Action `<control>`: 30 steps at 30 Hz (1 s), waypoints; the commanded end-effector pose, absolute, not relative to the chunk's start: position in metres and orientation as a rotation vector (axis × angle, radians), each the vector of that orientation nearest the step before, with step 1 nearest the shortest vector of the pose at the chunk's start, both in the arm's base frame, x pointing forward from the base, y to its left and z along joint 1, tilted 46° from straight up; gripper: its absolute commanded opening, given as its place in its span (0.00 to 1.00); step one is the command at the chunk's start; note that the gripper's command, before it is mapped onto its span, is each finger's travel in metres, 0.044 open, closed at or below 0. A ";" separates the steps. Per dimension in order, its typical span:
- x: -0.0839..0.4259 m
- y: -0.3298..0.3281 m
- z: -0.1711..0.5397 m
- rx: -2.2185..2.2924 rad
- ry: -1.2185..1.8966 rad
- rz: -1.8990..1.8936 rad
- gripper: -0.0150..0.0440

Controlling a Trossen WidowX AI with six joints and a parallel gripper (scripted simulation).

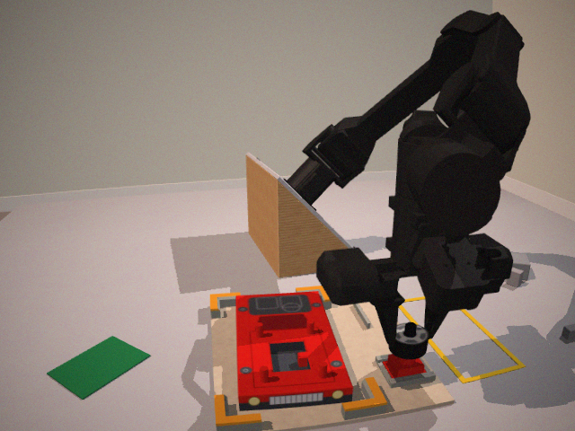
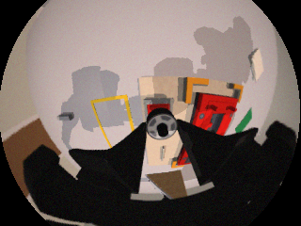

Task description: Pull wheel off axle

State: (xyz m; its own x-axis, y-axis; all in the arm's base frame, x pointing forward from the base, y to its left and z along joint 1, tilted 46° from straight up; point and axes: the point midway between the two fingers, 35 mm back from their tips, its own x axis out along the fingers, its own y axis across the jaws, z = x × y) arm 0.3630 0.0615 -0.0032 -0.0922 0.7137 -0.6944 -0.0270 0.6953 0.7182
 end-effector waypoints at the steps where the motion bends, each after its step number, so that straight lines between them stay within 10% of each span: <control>1: 0.363 0.049 0.005 0.597 1.545 0.659 0.25; 30: 0.364 0.042 0.012 0.599 1.545 0.657 0.25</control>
State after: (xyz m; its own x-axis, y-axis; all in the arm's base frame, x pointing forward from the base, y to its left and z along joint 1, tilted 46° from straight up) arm 0.3636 0.0427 0.0108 -0.0727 0.7159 -0.6944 -0.0020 0.6962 0.7179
